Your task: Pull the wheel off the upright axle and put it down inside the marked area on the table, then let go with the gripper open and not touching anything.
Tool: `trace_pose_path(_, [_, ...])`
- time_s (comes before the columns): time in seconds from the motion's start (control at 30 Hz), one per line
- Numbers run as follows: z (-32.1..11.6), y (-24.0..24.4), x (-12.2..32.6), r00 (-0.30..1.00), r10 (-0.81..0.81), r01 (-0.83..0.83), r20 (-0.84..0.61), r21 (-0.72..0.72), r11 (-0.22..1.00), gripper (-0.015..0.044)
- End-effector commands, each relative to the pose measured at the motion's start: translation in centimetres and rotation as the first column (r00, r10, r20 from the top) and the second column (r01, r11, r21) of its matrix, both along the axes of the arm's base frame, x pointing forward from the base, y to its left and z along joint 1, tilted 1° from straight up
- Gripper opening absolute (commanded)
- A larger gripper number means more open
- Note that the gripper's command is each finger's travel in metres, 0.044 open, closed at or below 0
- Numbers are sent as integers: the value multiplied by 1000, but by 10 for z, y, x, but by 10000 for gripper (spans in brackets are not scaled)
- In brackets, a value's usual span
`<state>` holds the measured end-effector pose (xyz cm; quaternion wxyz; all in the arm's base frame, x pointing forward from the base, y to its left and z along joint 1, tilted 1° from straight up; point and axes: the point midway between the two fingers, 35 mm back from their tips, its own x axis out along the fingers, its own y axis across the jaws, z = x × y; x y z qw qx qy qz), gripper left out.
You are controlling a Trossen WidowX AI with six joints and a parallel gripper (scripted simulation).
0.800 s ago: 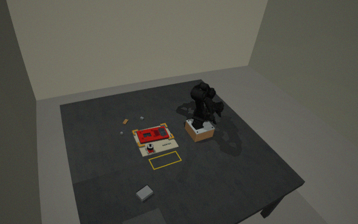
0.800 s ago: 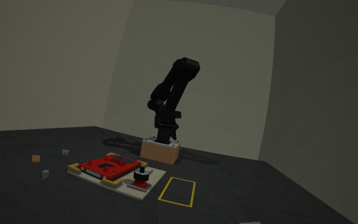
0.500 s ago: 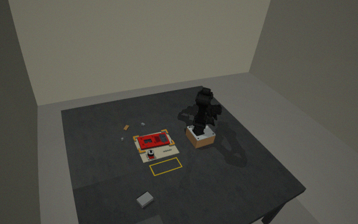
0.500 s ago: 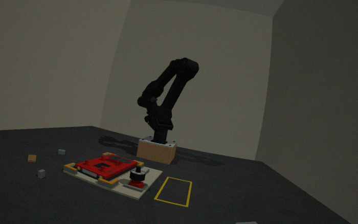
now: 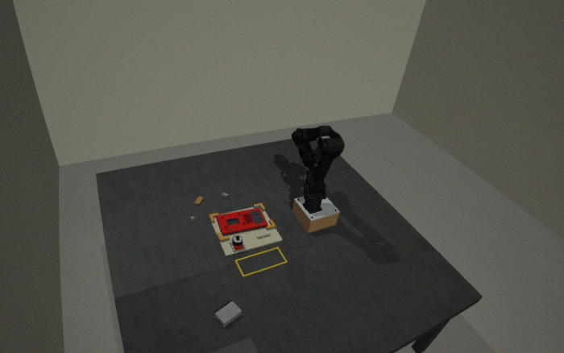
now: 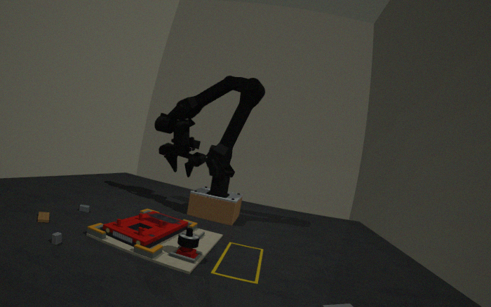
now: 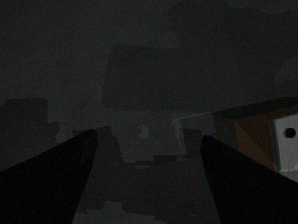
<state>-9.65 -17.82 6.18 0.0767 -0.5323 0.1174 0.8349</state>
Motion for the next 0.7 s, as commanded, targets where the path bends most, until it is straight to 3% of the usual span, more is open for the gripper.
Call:
trace_pose_path(0.0, [6,-28,33,987,157,-157,38,-7,988,300])
trace_pose_path(0.37, [16,-67,152,812,569,-572,131,-18,820,300])
trace_pose_path(0.67, [18,-45,257,549,810,-827,205,-5,562,300])
